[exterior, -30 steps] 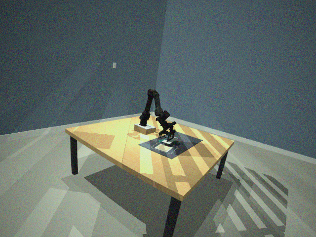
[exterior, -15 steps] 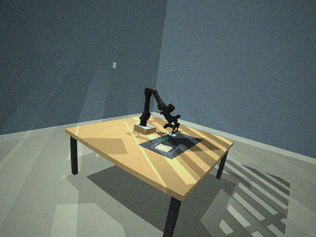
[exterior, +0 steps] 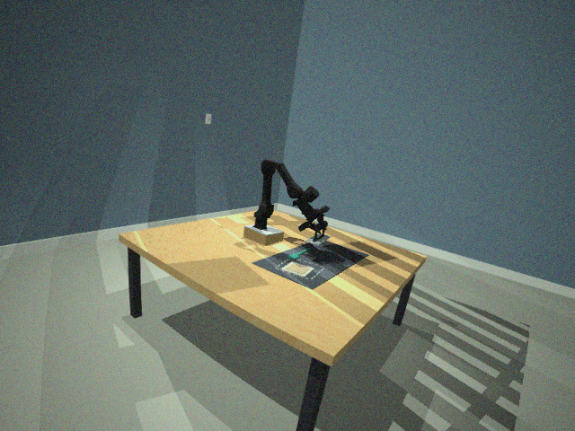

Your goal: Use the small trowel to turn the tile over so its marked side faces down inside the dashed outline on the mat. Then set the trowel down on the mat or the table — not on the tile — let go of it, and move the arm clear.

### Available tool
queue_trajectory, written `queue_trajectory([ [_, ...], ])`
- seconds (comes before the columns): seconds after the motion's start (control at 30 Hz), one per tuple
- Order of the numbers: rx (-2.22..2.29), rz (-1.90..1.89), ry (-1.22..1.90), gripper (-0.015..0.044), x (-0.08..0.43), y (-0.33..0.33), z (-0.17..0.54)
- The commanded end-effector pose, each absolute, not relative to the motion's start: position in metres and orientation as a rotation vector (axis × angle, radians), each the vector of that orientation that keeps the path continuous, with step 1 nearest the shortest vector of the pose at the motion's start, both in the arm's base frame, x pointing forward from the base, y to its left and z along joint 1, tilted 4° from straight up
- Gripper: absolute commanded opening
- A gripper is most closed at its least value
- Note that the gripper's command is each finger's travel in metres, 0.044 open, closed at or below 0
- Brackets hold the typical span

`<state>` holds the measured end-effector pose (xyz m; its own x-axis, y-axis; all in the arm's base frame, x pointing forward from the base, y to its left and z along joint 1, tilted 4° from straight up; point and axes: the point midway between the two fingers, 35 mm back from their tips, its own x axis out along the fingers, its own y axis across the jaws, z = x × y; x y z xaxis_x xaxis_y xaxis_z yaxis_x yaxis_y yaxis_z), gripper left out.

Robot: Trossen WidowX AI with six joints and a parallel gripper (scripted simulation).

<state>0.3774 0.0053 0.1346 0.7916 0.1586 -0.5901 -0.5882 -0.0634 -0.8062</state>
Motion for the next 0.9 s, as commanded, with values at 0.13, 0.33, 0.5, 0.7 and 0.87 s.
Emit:
queue_trajectory([
  [0.13,-1.518,0.627,0.358,0.0000,0.3777,0.0052,0.1361],
  [0.33,-1.518,0.627,0.358,0.0000,0.3777,0.0052,0.1361],
  [0.5,-1.518,0.627,0.358,0.0000,0.3777,0.0052,0.1361],
  [0.7,-1.518,0.627,0.358,0.0000,0.3777,0.0052,0.1361],
  [0.87,-1.517,0.628,0.364,0.0000,0.3824,0.0001,0.1369],
])
